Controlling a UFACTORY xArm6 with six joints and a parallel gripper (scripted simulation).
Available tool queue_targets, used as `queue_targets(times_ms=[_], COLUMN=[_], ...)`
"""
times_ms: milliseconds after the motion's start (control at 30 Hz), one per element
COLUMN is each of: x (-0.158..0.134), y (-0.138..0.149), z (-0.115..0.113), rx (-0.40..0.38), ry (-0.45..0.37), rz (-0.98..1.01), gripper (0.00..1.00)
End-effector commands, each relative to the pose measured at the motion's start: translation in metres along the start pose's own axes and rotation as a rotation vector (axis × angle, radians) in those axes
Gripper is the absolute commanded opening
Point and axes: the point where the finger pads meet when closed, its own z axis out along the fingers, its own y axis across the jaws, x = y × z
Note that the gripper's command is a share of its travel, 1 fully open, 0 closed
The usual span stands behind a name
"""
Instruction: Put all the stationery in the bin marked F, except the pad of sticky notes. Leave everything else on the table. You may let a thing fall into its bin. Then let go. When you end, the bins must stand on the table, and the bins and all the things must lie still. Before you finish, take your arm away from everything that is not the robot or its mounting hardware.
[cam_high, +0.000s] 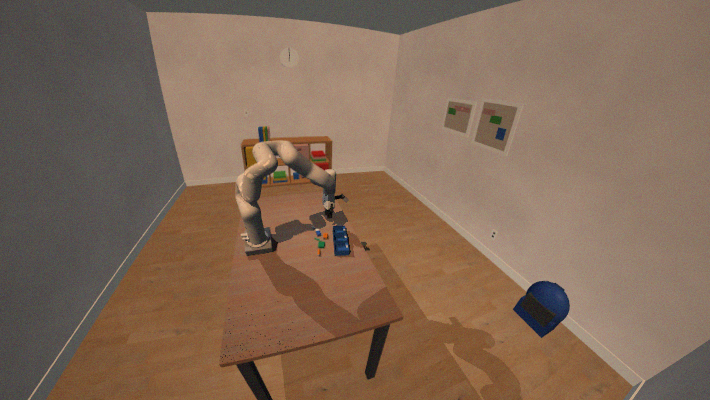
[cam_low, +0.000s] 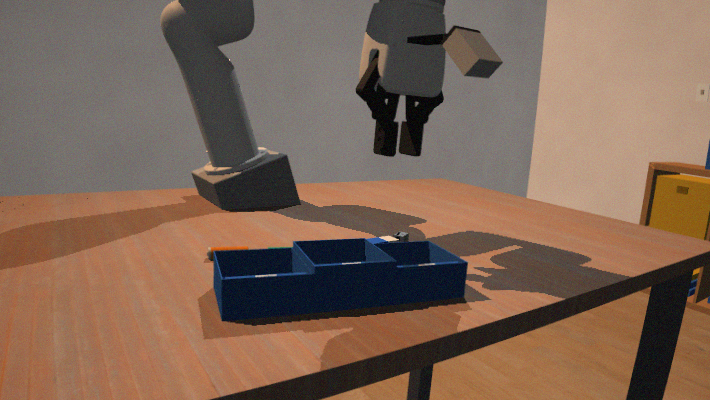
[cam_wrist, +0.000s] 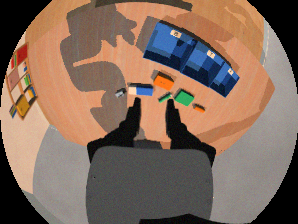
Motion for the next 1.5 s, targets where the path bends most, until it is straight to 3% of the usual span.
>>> queue_targets(times_ms=[0,300,1467], x=[-0.013,-0.058,-0.058], y=[-0.009,-0.034,-0.034], z=[0.015,0.063,0.063], rx=[0.005,-0.001,-0.017], ry=[0.018,0.015,0.032], rz=[-0.155,-0.434,-1.469], gripper=[0.38,0.38,0.38])
